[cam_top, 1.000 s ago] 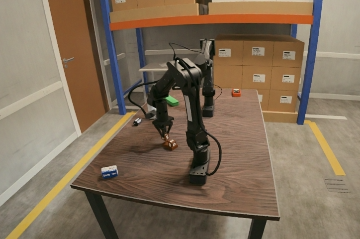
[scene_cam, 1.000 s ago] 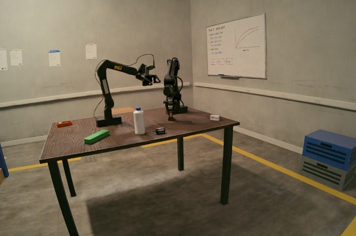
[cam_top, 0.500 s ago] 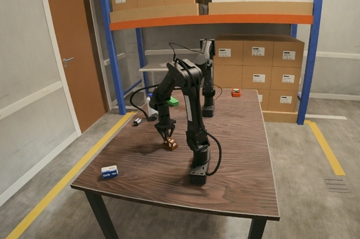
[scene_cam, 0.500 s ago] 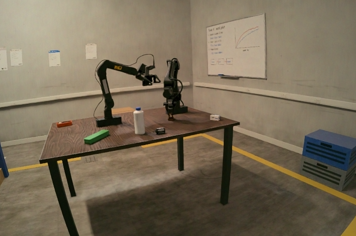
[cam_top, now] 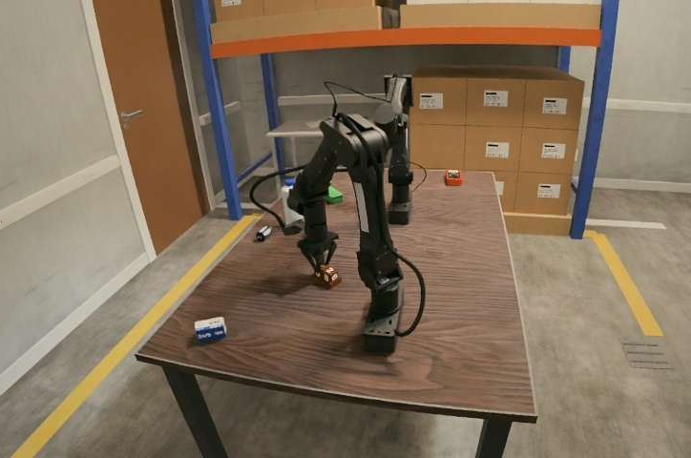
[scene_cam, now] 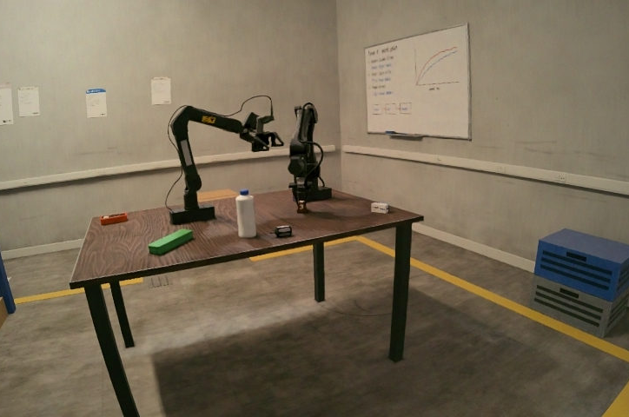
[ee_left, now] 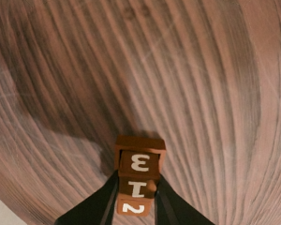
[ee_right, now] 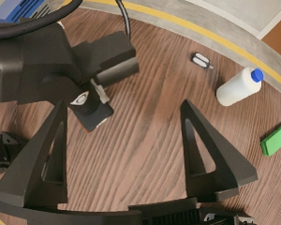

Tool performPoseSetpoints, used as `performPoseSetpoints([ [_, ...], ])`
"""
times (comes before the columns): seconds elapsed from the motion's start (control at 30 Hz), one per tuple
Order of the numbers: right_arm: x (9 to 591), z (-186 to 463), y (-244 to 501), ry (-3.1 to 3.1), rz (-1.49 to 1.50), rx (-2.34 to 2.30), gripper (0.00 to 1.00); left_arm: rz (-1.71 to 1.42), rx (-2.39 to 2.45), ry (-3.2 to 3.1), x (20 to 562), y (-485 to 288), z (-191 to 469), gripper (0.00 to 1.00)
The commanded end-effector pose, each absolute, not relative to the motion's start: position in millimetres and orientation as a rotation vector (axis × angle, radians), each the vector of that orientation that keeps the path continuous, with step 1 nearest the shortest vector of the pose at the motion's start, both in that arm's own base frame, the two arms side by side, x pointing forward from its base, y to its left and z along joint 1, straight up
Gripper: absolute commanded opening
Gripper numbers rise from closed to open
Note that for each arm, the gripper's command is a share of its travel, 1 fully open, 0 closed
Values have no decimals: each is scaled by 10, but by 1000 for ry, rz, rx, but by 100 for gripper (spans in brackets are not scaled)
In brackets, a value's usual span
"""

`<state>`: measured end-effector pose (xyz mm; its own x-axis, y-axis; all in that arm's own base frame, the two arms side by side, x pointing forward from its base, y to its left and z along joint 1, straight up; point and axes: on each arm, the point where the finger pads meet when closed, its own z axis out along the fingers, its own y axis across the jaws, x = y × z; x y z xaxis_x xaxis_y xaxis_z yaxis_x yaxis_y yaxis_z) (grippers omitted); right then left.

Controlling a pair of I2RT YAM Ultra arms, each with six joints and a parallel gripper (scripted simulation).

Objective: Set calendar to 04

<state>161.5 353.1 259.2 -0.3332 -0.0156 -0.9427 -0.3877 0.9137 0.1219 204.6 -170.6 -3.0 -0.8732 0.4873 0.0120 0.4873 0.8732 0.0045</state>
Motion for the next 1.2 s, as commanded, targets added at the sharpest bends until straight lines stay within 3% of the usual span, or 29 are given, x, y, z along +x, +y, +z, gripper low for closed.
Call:
performPoseSetpoints([
  [0.0, 1632, 2739, 3529, 1863, 408, -251, 100, -3, -796, -3065, 2116, -1740, -126, 26],
  [0.53, 1632, 2739, 3529, 1863, 408, -251, 100, -22, -794, -3046, 2087, -1738, -8, 26],
  [0.6, 1632, 2739, 3529, 1863, 408, -251, 100, -22, -794, -3045, 2087, -1738, -8, 49],
  [0.63, 1632, 2739, 3529, 1863, 408, -251, 100, -22, -794, -3045, 2087, -1738, -8, 55],
  [0.97, 1694, 3075, 3633, 1858, 628, -280, 100, -9, -792, -3044, 2078, -1732, -33, 55],
  [1.17, 1551, 2989, 3274, 1795, 831, -493, 100, -9, -792, -3044, 2078, -1732, -33, 55],
])
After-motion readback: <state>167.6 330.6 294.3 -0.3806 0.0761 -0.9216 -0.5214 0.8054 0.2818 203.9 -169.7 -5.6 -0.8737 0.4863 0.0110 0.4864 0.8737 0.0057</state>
